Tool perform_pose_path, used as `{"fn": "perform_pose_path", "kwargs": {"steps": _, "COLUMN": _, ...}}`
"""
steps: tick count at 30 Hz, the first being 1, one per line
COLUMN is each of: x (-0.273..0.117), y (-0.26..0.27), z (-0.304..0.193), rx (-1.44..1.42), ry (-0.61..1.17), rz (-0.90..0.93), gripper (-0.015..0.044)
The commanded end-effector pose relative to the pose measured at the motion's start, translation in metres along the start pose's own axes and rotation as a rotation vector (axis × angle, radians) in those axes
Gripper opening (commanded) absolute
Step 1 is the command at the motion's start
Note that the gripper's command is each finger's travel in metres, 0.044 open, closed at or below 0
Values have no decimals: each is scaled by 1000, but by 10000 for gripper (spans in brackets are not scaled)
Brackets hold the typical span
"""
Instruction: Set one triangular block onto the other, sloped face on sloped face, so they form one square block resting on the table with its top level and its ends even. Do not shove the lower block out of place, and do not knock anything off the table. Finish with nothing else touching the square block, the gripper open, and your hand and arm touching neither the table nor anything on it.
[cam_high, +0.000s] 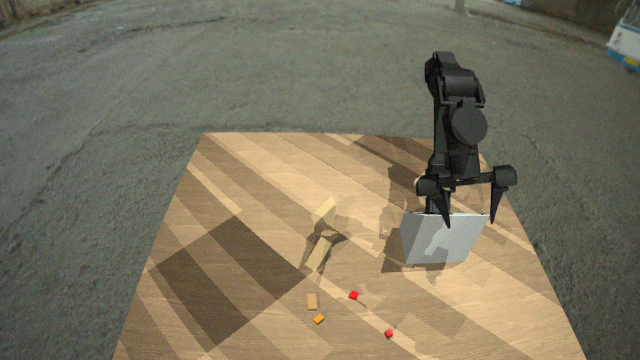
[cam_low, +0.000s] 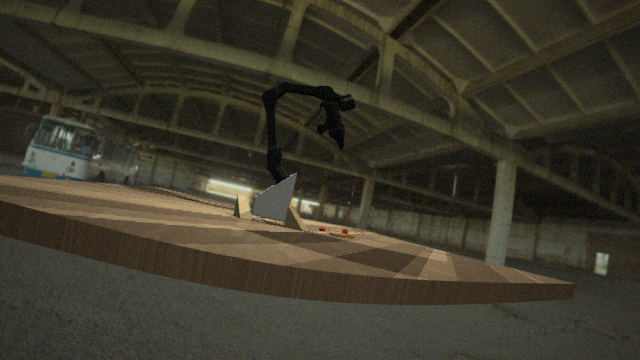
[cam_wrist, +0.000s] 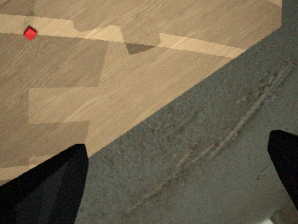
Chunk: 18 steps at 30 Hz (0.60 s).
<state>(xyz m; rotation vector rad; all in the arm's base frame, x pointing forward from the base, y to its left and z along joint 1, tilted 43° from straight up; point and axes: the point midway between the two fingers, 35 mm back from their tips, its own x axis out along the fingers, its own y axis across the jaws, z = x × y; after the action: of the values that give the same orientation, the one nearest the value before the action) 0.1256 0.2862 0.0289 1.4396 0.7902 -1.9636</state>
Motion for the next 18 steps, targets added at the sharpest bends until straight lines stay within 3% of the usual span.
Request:
{"fn": "perform_pose_path", "kwargs": {"steps": 1, "x": 0, "y": 2, "z": 1, "rx": 15, "ry": -2, "rz": -4, "gripper": 426}}
{"fn": "perform_pose_path", "kwargs": {"steps": 10, "x": -12, "y": 103, "z": -2, "rx": 738, "ry": 83, "rz": 44, "gripper": 440}}
{"fn": "perform_pose_path", "kwargs": {"steps": 18, "x": -25, "y": 222, "z": 27, "rx": 1597, "ry": 253, "rz": 127, "gripper": 440}}
